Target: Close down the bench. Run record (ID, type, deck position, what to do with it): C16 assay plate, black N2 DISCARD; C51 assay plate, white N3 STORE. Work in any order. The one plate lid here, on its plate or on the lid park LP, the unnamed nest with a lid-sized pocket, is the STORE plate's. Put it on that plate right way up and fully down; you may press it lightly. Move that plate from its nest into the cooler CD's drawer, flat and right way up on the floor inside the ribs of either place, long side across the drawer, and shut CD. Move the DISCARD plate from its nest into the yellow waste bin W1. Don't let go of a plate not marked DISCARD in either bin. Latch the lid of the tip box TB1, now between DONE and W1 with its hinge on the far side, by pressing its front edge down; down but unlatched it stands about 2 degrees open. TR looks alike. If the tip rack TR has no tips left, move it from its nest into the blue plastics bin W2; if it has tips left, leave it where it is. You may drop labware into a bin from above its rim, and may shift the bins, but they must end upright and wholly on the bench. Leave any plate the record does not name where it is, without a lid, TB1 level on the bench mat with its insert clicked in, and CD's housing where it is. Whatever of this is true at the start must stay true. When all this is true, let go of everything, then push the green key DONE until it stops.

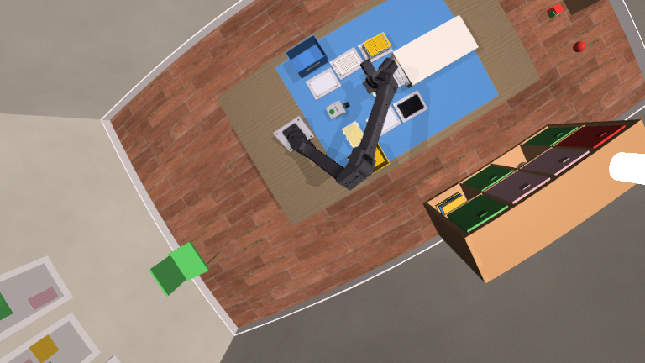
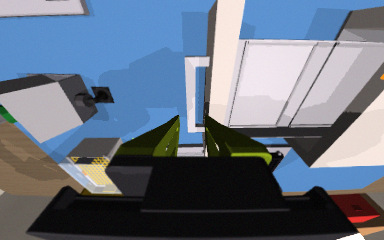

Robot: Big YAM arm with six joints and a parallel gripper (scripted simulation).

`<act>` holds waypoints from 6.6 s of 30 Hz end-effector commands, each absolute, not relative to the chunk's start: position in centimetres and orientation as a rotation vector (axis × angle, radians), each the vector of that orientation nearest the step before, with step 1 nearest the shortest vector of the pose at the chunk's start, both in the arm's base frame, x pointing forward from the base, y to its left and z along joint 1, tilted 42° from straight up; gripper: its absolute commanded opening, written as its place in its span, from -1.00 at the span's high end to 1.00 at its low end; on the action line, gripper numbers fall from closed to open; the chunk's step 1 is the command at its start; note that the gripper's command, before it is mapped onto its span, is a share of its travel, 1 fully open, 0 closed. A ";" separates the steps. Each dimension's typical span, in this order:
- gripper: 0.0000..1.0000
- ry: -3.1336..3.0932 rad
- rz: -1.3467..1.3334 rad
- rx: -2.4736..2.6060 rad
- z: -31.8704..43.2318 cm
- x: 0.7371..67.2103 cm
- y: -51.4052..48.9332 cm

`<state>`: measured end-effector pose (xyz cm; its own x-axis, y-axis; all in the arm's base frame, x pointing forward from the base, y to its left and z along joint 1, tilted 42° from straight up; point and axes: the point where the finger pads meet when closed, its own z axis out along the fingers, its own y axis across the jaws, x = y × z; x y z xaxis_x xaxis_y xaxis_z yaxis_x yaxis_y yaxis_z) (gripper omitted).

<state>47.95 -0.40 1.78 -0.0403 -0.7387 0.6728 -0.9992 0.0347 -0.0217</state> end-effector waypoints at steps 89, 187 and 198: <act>0.40 -1.825 0.702 1.761 -2.3 48.3 -4.0; 0.40 -1.826 0.712 1.769 -1.8 46.6 -2.9; 0.40 -1.826 0.712 1.769 -1.8 46.6 -2.9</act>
